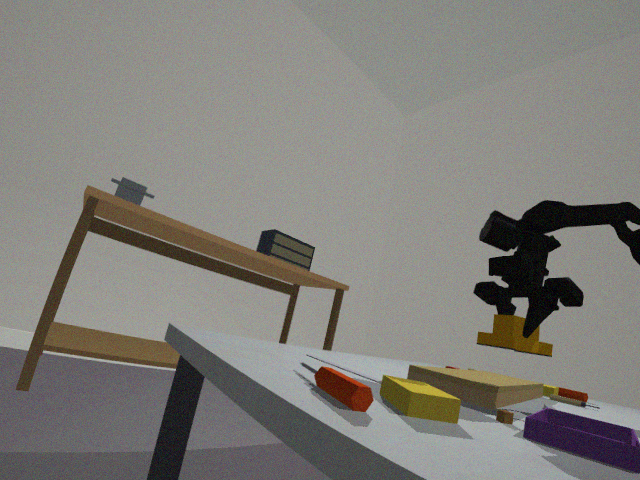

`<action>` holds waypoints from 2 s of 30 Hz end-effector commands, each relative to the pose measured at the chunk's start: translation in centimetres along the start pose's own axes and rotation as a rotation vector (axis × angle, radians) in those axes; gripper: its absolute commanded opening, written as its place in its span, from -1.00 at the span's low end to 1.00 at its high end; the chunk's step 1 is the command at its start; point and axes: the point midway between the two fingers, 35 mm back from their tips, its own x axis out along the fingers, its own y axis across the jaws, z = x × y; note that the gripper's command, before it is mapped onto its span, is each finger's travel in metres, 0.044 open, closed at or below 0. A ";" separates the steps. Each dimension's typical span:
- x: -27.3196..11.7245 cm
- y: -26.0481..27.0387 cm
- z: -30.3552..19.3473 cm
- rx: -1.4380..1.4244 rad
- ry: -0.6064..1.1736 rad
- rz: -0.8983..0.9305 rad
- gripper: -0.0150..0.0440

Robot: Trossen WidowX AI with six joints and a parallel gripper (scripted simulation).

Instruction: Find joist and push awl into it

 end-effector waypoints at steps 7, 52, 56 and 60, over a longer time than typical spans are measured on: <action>0.4 5.5 1.3 -0.137 -0.013 0.039 -0.49; 5.7 12.6 0.7 -0.315 -0.019 0.099 -0.49; 6.3 12.6 0.5 -0.315 -0.019 0.100 -0.49; 6.9 12.6 0.3 -0.315 -0.019 0.100 -0.49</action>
